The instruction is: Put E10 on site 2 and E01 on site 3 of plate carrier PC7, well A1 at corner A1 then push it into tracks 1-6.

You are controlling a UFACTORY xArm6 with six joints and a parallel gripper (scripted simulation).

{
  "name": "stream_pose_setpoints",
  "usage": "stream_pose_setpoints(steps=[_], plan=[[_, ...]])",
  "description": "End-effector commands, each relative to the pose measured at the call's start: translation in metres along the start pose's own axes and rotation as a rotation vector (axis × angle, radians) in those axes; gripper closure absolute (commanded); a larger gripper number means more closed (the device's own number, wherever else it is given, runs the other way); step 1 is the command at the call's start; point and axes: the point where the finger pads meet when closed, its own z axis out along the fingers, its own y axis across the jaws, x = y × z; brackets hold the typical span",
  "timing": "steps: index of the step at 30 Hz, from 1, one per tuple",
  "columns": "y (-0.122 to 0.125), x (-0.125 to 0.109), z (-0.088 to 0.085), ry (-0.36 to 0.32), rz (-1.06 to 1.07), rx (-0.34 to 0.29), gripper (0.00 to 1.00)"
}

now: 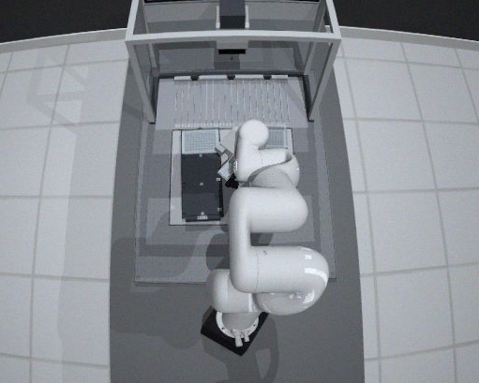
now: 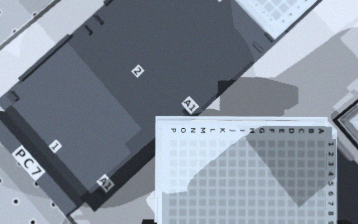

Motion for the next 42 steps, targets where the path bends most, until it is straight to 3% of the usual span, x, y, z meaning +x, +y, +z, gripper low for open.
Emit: stream_pose_setpoints(steps=[1, 19, 24, 38, 42], plan=[[-0.006, 0.036, 0.003, -0.055, 0.264, -0.038, 1.0], [-0.026, 0.114, 0.008, -0.043, 0.796, -0.052, 1.0], [-0.033, 0.138, 0.01, -0.043, 0.818, -0.052, 1.0], [-0.035, 0.146, 0.011, -0.043, 0.818, -0.052, 1.0], [-0.035, 0.146, 0.011, -0.04, 0.918, -0.055, 1.0]])
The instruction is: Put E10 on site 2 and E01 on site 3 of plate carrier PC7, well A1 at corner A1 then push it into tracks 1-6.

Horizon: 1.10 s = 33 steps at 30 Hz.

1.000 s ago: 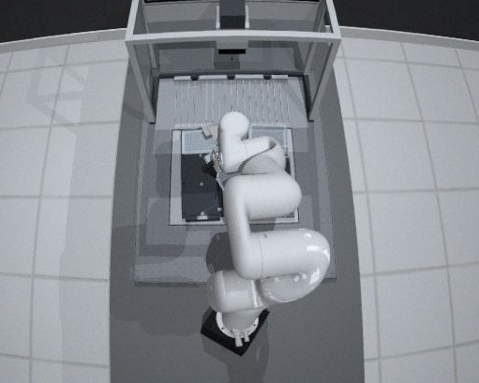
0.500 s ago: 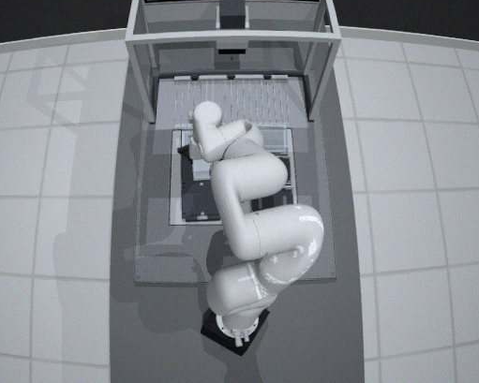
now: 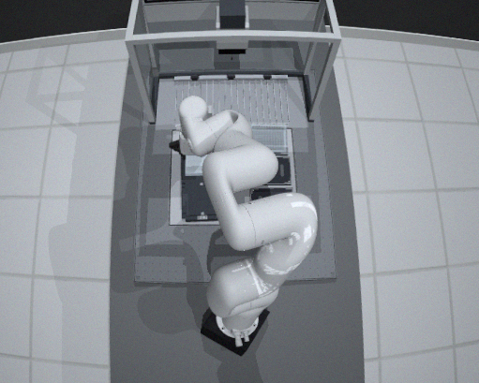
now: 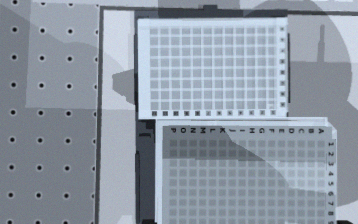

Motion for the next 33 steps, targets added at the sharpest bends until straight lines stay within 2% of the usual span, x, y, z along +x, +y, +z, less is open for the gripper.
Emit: stream_pose_setpoints(steps=[1, 33], plan=[[-0.0007, 0.0016, -0.0013, 0.002, 0.084, -0.002, 1.0], [-0.0007, 0.0016, -0.0013, 0.003, 1.084, -0.001, 1.0]])
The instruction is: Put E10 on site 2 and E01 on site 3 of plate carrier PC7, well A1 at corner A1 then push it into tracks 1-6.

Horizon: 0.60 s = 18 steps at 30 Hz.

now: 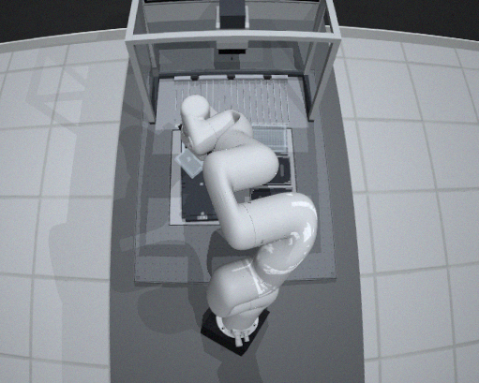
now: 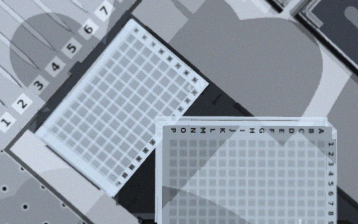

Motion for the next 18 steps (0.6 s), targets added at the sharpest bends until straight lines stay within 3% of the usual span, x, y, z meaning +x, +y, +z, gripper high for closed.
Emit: stream_pose_setpoints(steps=[1, 18], plan=[[-0.0011, 0.0005, -0.0014, 0.026, 0.221, -0.002, 1.0], [-0.0011, 0.0005, -0.0014, 0.026, 0.692, 0.004, 1.0]])
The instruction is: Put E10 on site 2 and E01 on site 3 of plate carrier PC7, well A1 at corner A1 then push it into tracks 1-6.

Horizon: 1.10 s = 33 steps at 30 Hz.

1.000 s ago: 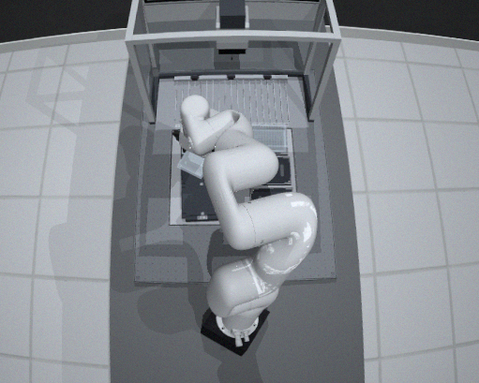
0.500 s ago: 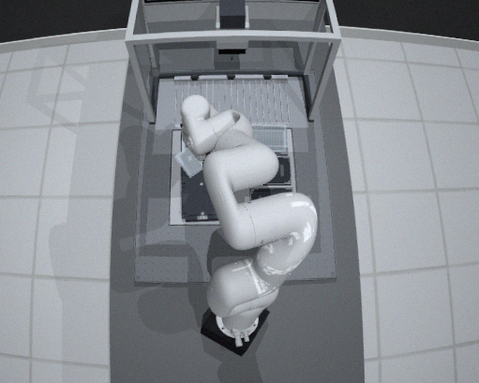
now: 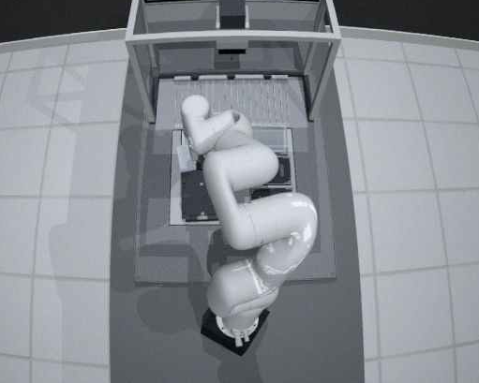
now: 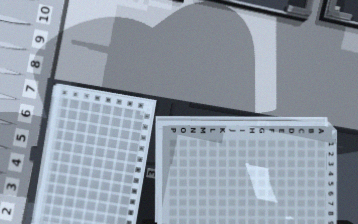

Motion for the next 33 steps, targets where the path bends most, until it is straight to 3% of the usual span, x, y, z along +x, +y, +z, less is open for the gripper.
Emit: stream_pose_setpoints(steps=[1, 23, 33], plan=[[-0.001, 0.0, -0.001, 0.025, 0.161, 0.011, 1.0], [-0.001, 0.0, -0.001, 0.024, 0.161, 0.011, 1.0], [-0.001, 0.0, 0.015, 0.025, 0.161, 0.011, 1.0]])
